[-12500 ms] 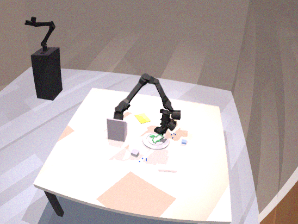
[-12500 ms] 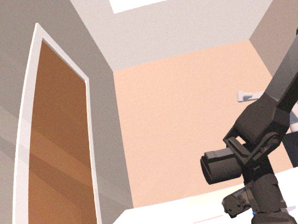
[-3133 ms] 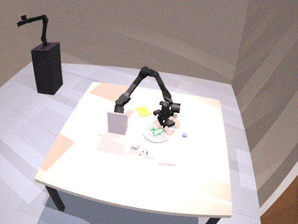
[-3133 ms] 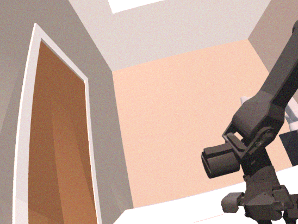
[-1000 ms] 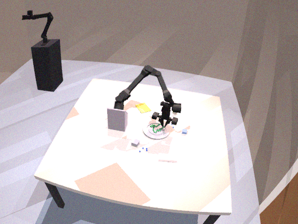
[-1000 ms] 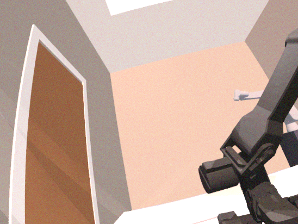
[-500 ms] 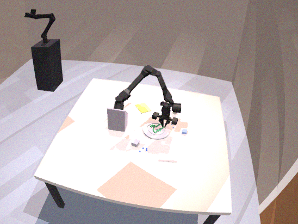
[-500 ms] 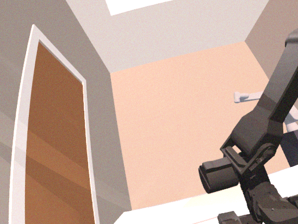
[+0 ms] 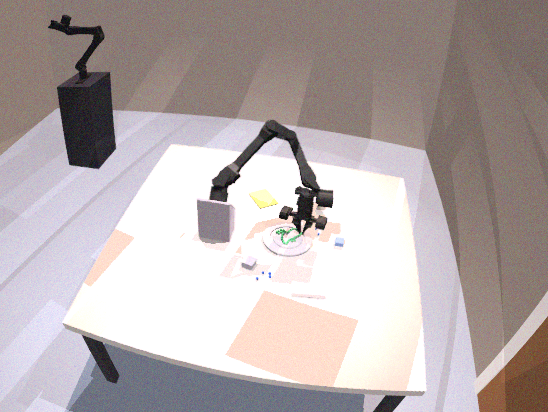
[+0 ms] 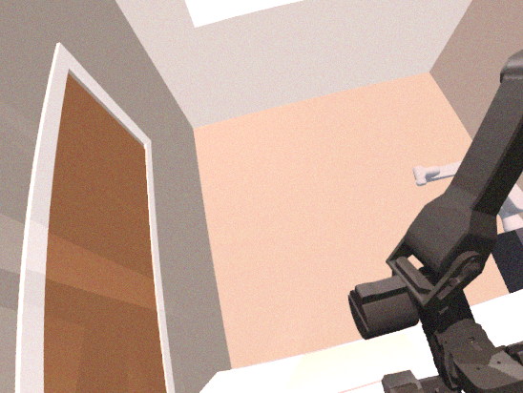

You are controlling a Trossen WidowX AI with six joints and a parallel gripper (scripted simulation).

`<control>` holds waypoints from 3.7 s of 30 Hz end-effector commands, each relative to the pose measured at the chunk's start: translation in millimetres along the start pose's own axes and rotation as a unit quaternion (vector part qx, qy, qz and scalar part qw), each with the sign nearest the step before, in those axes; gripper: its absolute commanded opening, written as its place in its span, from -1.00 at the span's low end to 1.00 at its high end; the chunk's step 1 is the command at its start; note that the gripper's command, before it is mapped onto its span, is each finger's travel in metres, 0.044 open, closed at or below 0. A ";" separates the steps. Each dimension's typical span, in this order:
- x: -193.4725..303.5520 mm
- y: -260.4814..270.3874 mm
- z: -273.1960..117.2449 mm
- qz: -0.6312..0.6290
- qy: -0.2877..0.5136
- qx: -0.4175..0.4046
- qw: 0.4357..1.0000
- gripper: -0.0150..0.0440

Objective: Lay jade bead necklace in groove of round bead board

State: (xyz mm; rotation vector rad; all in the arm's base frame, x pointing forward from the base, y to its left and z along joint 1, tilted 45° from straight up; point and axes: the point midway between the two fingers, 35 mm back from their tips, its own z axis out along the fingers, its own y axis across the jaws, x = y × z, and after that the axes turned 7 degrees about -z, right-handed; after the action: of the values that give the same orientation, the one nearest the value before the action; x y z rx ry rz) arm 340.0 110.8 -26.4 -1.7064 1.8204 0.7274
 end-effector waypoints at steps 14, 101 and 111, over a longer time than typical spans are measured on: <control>-0.7 -5.1 -6.0 0.004 0.001 -0.002 1.000 -0.49; -17.9 37.7 -23.8 0.399 0.002 -0.002 0.917 -0.08; -19.9 33.8 -22.9 0.393 -0.001 0.002 0.920 -0.08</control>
State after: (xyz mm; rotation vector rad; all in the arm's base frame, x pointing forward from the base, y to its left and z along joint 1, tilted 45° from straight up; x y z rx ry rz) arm 308.8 108.1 8.3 -0.9158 2.5001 1.0102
